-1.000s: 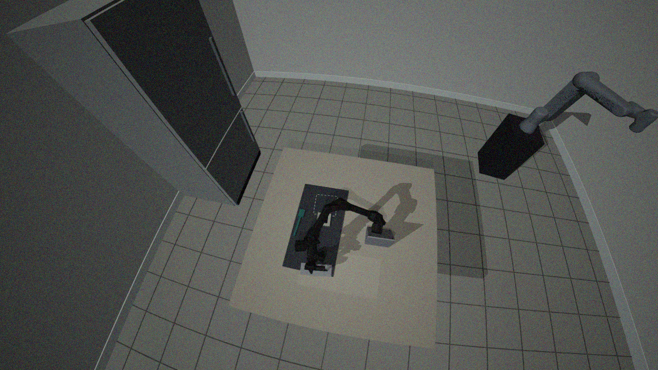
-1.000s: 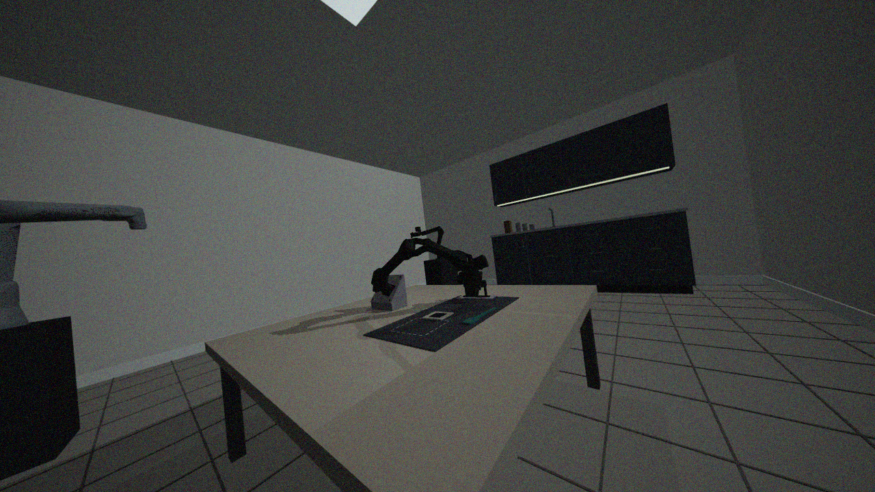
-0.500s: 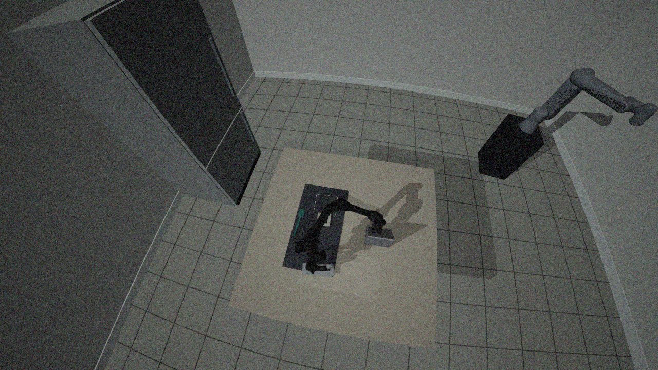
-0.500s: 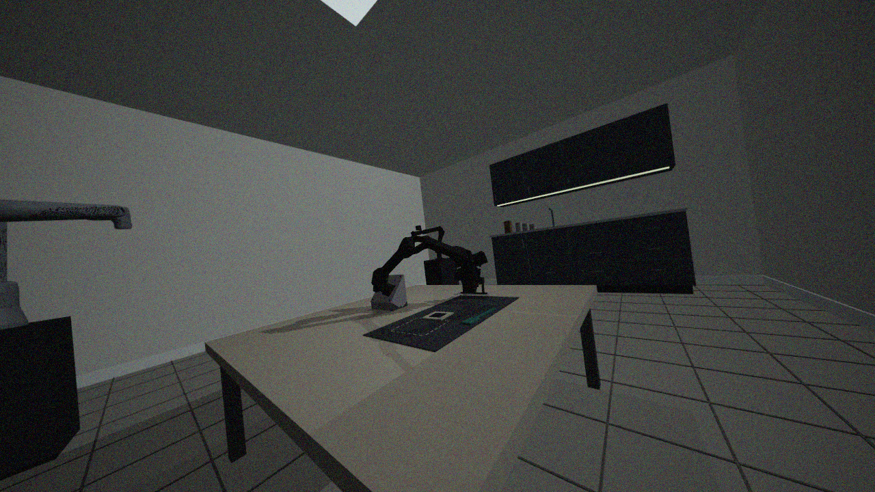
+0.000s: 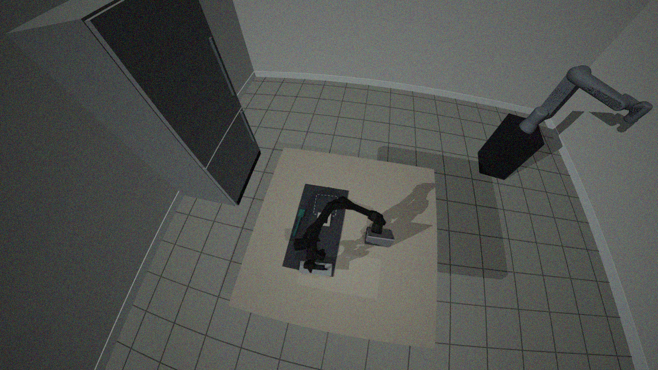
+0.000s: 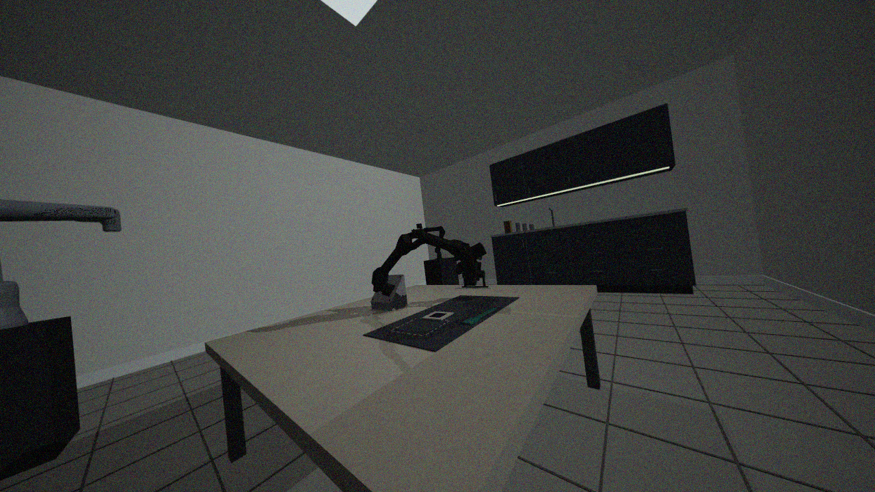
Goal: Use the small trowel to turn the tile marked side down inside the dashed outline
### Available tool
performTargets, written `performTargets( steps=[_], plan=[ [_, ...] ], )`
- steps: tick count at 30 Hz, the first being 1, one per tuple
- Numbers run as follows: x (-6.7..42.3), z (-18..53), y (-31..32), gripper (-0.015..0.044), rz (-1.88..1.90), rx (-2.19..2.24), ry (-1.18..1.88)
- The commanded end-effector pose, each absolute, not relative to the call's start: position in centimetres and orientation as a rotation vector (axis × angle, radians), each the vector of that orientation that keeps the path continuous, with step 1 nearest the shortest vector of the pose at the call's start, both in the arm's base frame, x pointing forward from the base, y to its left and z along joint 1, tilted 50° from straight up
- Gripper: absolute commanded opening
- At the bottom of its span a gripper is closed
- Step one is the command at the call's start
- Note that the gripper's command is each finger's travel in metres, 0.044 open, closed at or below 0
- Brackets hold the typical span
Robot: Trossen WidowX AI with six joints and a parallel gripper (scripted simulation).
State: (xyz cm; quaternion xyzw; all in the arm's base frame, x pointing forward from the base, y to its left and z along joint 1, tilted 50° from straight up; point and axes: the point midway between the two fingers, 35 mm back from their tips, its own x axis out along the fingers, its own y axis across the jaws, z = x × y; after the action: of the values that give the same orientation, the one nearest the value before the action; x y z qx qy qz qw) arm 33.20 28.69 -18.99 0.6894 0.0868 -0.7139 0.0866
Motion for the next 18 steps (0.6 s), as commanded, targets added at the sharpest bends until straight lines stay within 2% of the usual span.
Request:
performTargets(
  steps=[1,18],
  plan=[
    [33.8,-18.1,28.7,0.0,-2.086,2.143,0.215],
    [35.8,-15.9,26.2,0.0,-1.88,2.506,-0.038]
  ],
)
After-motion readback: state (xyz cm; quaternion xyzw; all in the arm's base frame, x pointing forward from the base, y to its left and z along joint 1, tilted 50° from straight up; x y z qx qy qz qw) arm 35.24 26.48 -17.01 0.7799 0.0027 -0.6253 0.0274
